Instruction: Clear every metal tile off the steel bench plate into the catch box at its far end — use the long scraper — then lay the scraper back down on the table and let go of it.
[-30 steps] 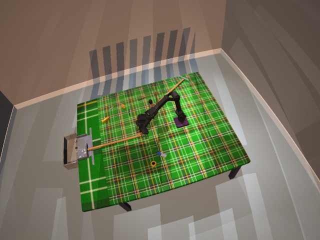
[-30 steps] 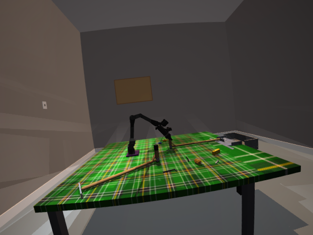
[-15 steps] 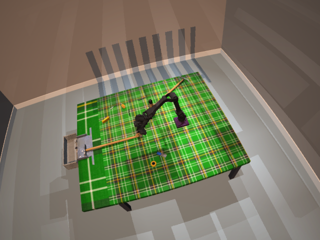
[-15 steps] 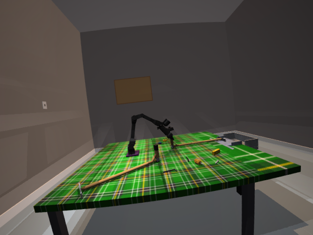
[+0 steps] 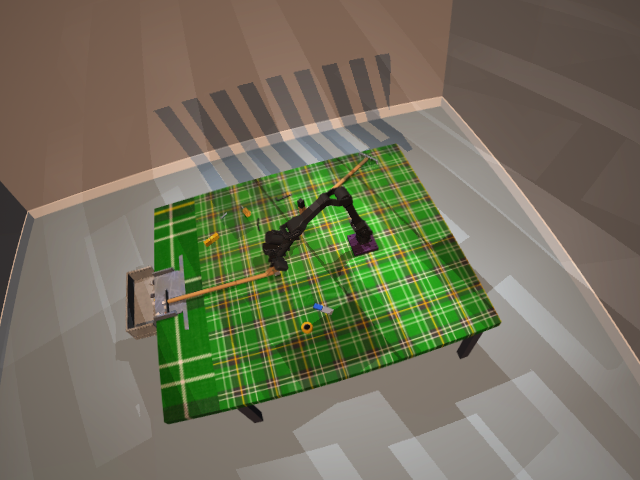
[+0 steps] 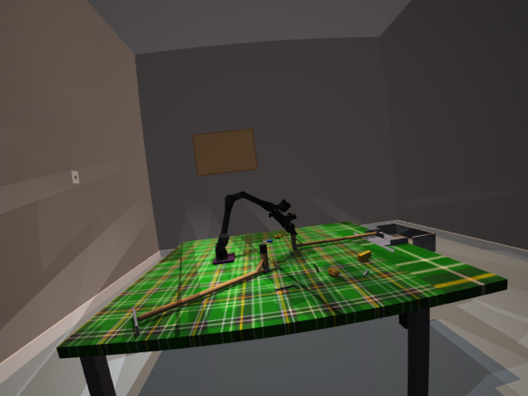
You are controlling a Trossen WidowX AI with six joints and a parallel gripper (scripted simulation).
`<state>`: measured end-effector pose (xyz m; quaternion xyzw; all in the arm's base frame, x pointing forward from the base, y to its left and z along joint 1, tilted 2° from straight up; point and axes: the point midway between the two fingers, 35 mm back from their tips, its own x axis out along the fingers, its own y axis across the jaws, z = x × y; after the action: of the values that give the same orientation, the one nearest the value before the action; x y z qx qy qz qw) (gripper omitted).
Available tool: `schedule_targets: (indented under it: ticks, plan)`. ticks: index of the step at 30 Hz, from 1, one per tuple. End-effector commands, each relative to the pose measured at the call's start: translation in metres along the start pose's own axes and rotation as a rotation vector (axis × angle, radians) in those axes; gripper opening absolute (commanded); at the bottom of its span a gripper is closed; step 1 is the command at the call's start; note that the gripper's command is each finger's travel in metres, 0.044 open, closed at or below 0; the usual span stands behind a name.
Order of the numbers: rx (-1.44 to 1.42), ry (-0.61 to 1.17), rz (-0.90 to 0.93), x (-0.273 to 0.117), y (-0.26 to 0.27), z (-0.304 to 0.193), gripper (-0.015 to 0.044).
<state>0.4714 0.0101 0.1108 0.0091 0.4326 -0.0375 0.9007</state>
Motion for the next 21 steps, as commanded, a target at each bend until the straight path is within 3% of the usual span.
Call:
schedule_targets:
  ticks: [1, 21]
  plan:
    - [-0.006, -0.015, 0.005, 0.002, 0.001, 0.012, 0.0]
    - [-0.006, -0.017, 0.005, 0.02, -0.001, 0.035, 0.0]
